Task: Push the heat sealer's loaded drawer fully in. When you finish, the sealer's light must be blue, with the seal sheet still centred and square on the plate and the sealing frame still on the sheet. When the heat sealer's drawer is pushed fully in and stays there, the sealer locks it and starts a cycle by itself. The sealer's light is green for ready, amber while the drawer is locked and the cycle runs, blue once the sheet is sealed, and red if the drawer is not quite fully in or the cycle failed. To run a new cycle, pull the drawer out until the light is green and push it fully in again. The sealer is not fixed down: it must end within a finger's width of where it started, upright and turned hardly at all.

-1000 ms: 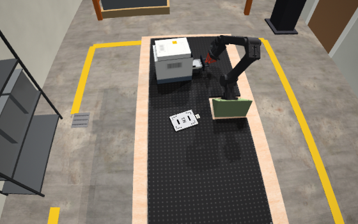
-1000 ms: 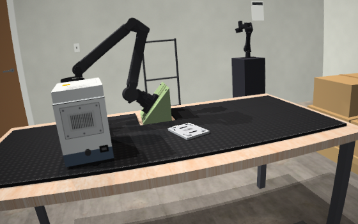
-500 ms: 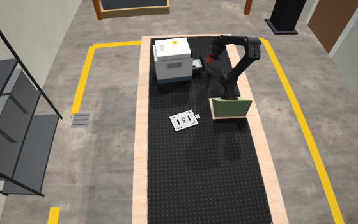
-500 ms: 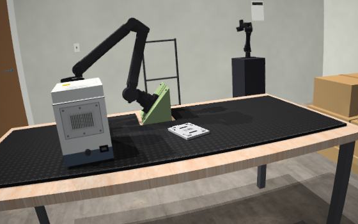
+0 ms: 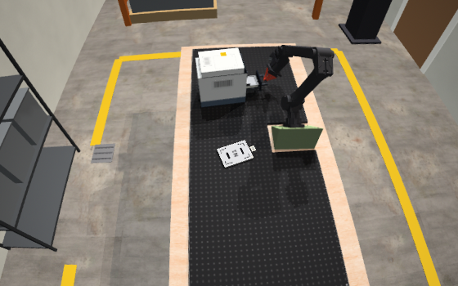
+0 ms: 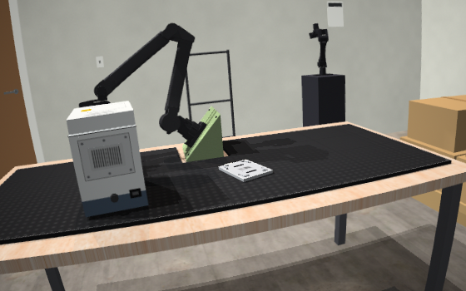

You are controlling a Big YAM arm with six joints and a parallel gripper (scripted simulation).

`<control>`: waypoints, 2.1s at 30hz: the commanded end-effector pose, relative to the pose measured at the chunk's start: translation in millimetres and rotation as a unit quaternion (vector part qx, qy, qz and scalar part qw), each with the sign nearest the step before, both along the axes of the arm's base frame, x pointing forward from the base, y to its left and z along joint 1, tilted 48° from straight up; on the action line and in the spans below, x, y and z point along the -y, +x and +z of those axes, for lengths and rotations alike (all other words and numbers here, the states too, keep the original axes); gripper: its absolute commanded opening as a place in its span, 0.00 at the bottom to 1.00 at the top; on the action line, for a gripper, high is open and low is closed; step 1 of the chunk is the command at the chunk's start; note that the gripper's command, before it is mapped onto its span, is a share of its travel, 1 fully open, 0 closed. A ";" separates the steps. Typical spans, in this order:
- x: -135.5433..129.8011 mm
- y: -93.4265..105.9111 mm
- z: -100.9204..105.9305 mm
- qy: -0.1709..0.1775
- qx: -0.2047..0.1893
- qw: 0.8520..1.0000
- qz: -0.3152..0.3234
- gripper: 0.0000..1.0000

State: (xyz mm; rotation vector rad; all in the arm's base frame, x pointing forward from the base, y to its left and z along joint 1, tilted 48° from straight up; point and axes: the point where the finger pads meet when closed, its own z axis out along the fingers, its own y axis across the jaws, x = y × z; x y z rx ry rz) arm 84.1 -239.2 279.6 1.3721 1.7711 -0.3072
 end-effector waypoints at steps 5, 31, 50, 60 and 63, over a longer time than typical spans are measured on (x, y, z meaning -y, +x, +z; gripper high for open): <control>1.4 0.6 13.3 -0.013 0.002 1.000 0.000 0.00; 1.6 7.8 0.1 -0.002 0.005 1.000 0.002 0.00; 4.8 36.9 -5.4 0.003 0.005 1.000 0.002 0.00; 5.5 50.5 -6.8 0.003 0.005 1.000 0.002 0.00; 5.7 55.6 -7.3 0.003 0.005 1.000 0.002 0.00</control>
